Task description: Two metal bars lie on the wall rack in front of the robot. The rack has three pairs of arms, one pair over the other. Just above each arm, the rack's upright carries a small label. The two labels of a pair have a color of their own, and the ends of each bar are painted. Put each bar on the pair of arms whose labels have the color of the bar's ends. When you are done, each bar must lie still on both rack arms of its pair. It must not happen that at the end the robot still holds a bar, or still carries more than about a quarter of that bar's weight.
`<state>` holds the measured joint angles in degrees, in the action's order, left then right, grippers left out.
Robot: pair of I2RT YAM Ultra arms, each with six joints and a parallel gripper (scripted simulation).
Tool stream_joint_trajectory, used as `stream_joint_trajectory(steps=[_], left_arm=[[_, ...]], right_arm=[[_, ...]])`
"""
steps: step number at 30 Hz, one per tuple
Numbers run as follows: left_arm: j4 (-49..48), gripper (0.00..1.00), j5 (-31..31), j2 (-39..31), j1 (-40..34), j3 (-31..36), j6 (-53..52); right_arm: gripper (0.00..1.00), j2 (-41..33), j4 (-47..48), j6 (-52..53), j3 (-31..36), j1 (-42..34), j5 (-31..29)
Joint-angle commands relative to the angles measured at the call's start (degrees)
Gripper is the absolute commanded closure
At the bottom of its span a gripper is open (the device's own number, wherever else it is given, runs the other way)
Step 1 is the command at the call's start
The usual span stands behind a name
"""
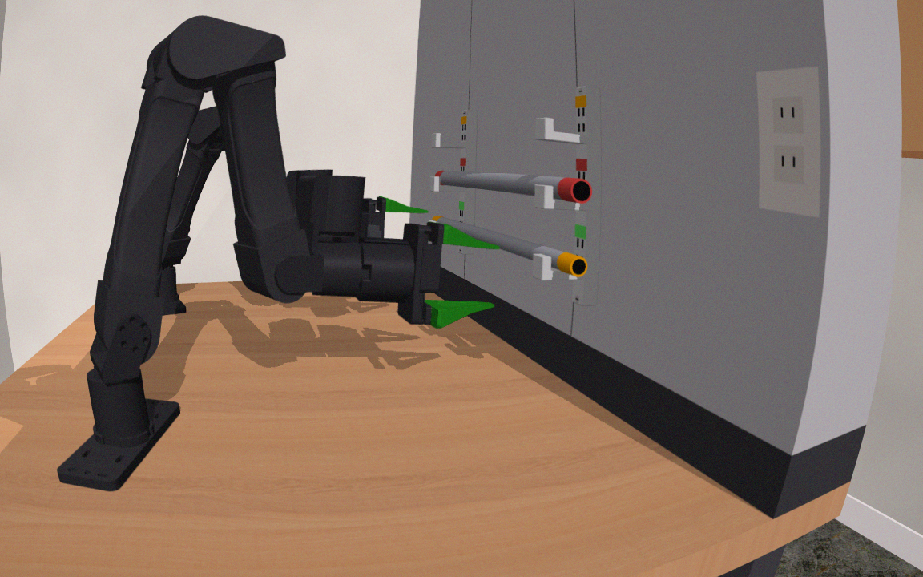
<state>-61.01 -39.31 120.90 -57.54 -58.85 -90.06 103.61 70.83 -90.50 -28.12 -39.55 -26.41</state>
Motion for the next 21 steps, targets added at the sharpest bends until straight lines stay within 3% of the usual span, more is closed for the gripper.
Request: stream_joint_trajectory(steps=[1,21], left_arm=[[0.36,0.37,0.95,0.82,0.74,-2.23,0.06],[2.26,0.37,2.61,3.20,2.40,-6.52,0.06]], right_arm=[[0.35,0.14,1.72,0.45,-3.07,0.70,0.78],[0.35,3.04,0.29,0.47,-7.42,2.31,2.39]])
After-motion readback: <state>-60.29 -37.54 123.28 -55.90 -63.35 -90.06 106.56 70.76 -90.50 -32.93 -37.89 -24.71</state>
